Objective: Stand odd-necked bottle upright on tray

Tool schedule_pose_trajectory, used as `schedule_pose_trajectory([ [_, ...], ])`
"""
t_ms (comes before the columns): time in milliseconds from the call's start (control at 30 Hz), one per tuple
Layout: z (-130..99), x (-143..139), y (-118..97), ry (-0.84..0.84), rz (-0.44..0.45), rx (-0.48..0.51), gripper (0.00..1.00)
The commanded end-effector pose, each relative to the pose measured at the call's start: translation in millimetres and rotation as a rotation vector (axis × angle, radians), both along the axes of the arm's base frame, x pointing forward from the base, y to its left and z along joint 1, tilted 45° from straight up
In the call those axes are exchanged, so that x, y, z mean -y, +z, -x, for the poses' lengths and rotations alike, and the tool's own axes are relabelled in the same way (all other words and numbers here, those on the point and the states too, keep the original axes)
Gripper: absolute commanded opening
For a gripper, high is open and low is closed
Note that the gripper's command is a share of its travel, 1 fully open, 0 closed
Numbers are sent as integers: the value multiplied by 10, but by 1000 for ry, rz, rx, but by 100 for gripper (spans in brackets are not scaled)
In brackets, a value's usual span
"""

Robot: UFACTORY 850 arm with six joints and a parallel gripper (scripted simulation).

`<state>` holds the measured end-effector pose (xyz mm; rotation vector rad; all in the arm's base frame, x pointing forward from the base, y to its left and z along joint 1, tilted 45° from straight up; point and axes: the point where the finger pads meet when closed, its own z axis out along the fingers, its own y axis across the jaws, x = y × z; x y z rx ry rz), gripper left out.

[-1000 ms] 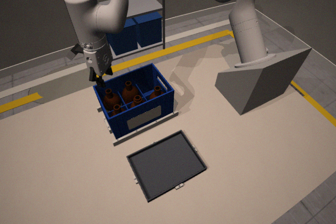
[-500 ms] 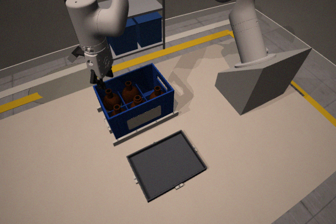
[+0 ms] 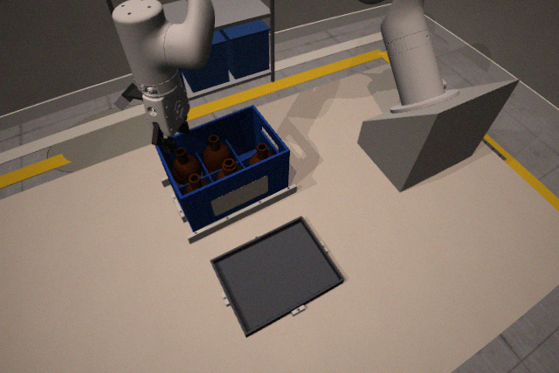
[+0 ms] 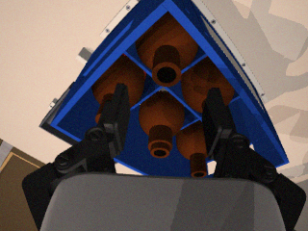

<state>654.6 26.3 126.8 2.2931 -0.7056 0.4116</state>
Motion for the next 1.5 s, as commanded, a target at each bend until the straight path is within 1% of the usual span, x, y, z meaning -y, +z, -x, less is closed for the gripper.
schedule_pose_trajectory([
  [0, -11, 22, -23, 1, 0, 2, 65],
  [500, -22, 80, -82, 1, 0, 2, 65],
  [1467, -27, 84, -86, 1, -1, 2, 65],
])
